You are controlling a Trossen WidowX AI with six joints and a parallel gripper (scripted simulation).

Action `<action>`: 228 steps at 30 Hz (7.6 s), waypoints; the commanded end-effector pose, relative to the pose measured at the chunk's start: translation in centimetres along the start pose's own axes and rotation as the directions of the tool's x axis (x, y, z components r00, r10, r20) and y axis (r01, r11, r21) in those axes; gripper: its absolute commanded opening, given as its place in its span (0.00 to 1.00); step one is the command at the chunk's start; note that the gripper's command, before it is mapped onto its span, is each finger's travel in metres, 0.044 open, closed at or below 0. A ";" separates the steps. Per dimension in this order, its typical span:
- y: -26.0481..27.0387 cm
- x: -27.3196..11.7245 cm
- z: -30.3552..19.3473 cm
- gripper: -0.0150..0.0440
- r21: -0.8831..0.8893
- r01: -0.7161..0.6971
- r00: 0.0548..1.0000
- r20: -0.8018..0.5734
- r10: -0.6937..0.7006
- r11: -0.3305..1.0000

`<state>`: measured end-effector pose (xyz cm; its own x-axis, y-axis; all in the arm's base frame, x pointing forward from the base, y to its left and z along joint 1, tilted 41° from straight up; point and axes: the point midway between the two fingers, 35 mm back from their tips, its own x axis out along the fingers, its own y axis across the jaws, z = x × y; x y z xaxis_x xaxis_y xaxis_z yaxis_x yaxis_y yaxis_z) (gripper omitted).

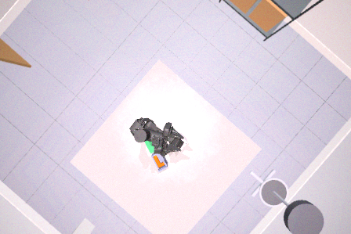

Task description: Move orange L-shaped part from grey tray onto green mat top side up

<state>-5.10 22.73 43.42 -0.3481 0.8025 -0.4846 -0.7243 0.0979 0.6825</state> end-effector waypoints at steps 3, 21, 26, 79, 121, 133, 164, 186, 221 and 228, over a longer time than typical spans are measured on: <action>-1.3 1.0 0.9 0.80 0.029 0.055 0.998 0.014 -0.055 0.998; -30.2 4.9 5.8 0.56 0.591 0.685 0.631 -0.190 -0.752 0.426; -38.7 2.6 3.3 0.56 0.641 0.760 0.428 -0.365 -0.827 0.110; -59.2 -9.2 -21.4 0.56 0.319 0.651 -0.117 -0.854 -0.506 -0.689; -57.6 -8.1 -16.8 0.56 0.323 0.652 -0.113 -0.853 -0.509 -0.686; -54.4 -8.0 -12.6 0.56 0.332 0.654 -0.118 -0.843 -0.524 -0.680; -54.4 -8.0 -12.6 0.56 0.332 0.654 -0.118 -0.843 -0.524 -0.680; -54.4 -8.0 -12.6 0.56 0.332 0.654 -0.118 -0.843 -0.524 -0.680; -57.8 -8.9 -19.1 0.56 0.320 0.651 -0.116 -0.854 -0.507 -0.689; -58.2 -8.9 -19.7 0.56 0.320 0.651 -0.116 -0.854 -0.507 -0.689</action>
<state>28.66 -1.30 -2.36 -0.0967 -0.6411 -0.7613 0.4691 0.6453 -0.6030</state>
